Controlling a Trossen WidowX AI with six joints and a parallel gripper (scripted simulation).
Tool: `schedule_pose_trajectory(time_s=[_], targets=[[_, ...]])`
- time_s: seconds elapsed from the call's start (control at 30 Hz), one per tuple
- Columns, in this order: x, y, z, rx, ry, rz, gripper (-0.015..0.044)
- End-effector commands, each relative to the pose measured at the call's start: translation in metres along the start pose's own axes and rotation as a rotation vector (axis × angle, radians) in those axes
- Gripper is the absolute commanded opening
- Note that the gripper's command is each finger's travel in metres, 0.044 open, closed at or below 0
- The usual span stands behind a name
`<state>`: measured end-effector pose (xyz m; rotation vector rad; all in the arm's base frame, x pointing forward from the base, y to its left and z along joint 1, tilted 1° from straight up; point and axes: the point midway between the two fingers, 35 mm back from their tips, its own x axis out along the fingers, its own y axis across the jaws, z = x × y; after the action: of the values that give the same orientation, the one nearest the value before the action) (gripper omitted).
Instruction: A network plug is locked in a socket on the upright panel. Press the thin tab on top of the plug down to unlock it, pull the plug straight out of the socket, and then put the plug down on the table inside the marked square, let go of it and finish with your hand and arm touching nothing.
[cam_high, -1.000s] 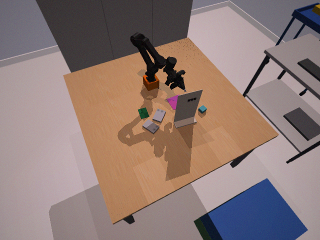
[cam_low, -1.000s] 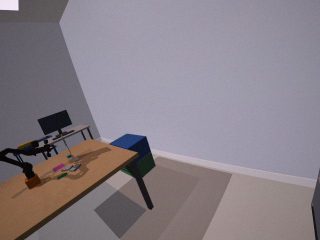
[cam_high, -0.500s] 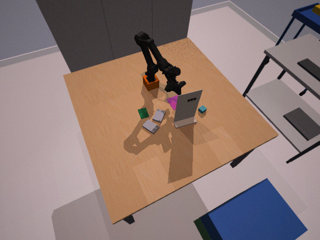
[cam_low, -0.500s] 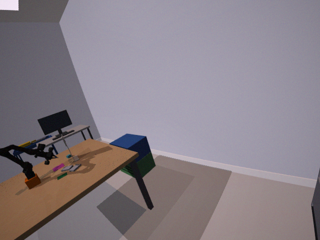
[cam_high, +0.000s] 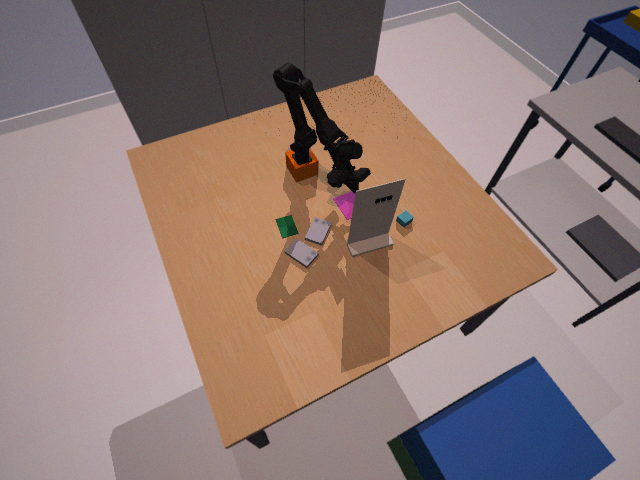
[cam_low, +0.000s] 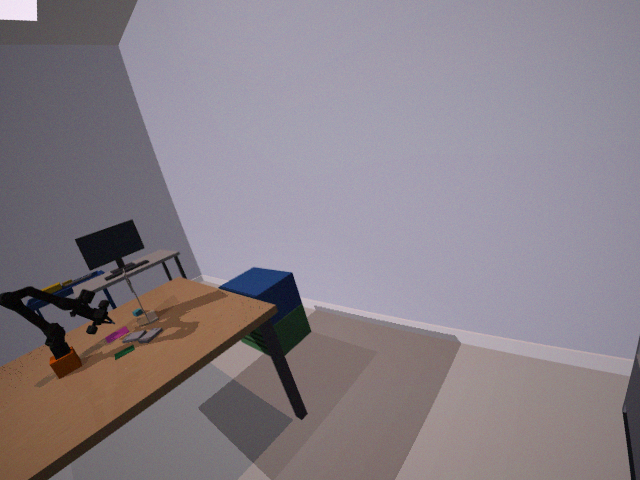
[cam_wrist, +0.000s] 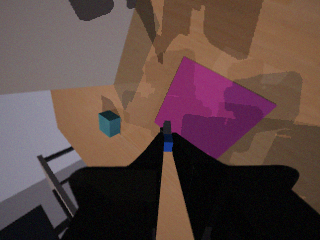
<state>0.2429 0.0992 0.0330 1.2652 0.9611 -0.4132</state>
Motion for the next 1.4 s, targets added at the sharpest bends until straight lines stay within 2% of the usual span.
schedule_pose_trajectory(time_s=[0.0, 1.37], targets=[[0.004, -0.004, 0.000, -0.003, 0.004, -0.008, 0.0000], [0.035, -0.024, -0.001, -0.003, 0.004, -0.008, 0.0000]])
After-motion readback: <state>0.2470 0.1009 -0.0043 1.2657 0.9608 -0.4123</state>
